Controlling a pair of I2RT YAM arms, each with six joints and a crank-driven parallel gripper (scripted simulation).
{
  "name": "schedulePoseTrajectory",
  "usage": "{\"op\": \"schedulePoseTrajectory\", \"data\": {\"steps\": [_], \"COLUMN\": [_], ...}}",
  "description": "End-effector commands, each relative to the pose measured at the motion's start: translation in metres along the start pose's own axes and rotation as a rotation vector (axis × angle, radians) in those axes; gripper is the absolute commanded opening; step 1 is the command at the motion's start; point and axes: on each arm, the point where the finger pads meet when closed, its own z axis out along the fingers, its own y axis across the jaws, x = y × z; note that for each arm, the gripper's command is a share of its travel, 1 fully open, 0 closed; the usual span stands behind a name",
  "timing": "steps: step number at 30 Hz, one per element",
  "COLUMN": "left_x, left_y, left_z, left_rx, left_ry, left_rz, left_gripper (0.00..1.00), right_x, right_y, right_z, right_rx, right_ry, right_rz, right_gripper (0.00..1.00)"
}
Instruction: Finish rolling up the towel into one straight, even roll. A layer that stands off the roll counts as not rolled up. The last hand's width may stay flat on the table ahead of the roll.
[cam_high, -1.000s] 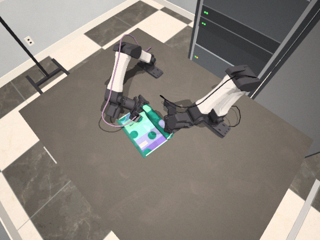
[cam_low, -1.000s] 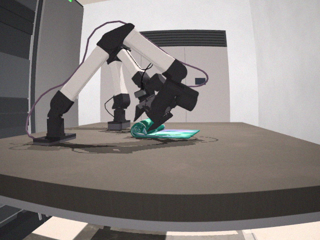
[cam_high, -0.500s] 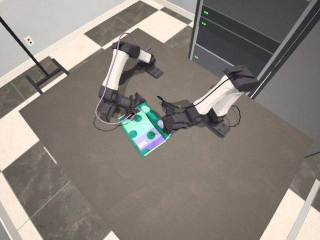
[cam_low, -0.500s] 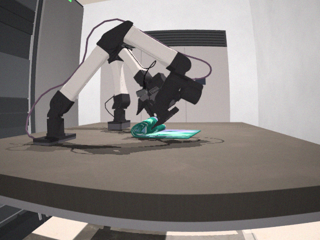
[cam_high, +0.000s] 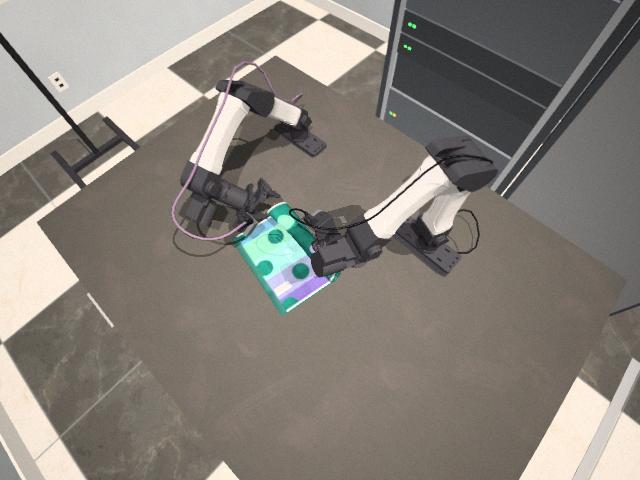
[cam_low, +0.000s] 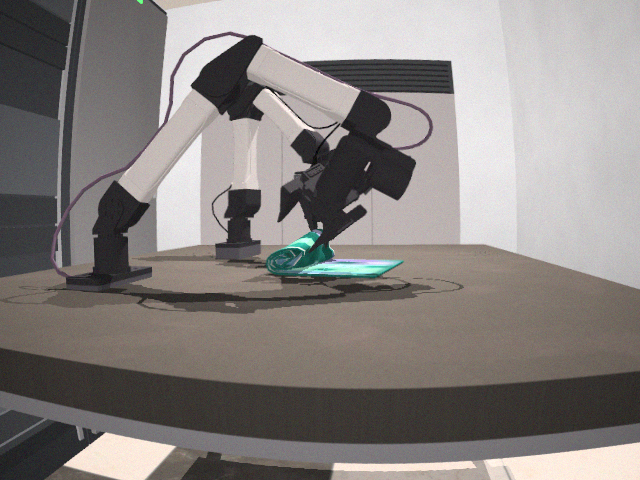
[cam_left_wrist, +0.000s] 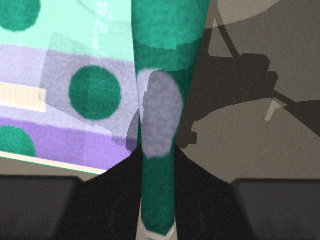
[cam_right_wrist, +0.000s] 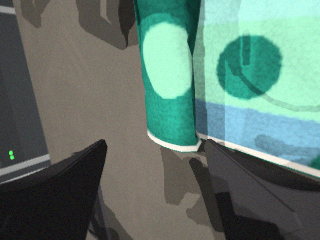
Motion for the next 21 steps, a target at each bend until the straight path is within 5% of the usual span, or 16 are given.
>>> {"op": "schedulePoseTrajectory", "data": {"steps": [1, 21], "left_x": [0.006, 0.002], "left_y": [-0.019, -0.019], "left_z": [0.000, -0.004], "left_rx": [0.168, 0.553], "left_ry": [0.013, 0.044], "left_rz": [-0.115, -0.426], "left_gripper": [0.21, 0.21], "right_x": [-0.005, -0.016], "right_y": [0.006, 0.037], "right_z": [-0.004, 0.022], "right_rx": [0.030, 0.660], "right_ry": [0.026, -0.060], "right_rz": [-0.071, -0.534], "right_gripper": [0.87, 0.94]}}
